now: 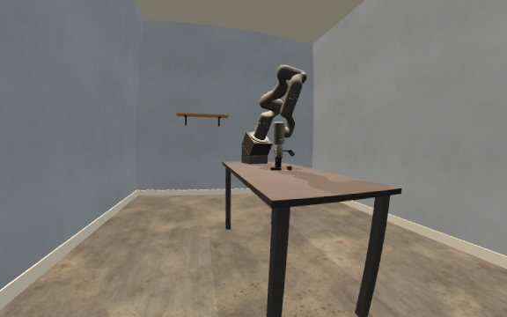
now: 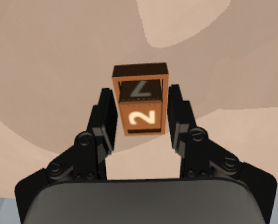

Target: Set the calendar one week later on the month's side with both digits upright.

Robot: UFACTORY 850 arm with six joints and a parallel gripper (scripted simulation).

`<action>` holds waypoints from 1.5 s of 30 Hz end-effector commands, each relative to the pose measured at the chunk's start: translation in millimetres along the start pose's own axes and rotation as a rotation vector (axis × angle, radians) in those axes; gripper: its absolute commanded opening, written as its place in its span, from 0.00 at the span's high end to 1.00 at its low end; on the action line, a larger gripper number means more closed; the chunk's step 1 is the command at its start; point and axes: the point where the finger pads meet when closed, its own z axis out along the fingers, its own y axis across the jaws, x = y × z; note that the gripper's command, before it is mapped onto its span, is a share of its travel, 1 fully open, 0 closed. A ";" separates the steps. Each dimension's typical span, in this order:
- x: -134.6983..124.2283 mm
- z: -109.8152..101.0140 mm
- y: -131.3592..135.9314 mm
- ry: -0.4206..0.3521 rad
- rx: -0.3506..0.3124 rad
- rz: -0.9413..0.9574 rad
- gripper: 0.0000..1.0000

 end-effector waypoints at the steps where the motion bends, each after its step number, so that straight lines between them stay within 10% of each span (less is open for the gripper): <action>1: 0.0 -0.2 0.3 0.000 -0.001 0.000 0.53; 24: 0.0 -0.2 0.3 0.000 -0.001 0.000 0.53; 25: 0.0 -0.2 0.3 0.000 -0.001 0.000 0.73; 45: 0.0 -0.2 0.3 0.000 -0.001 0.000 0.73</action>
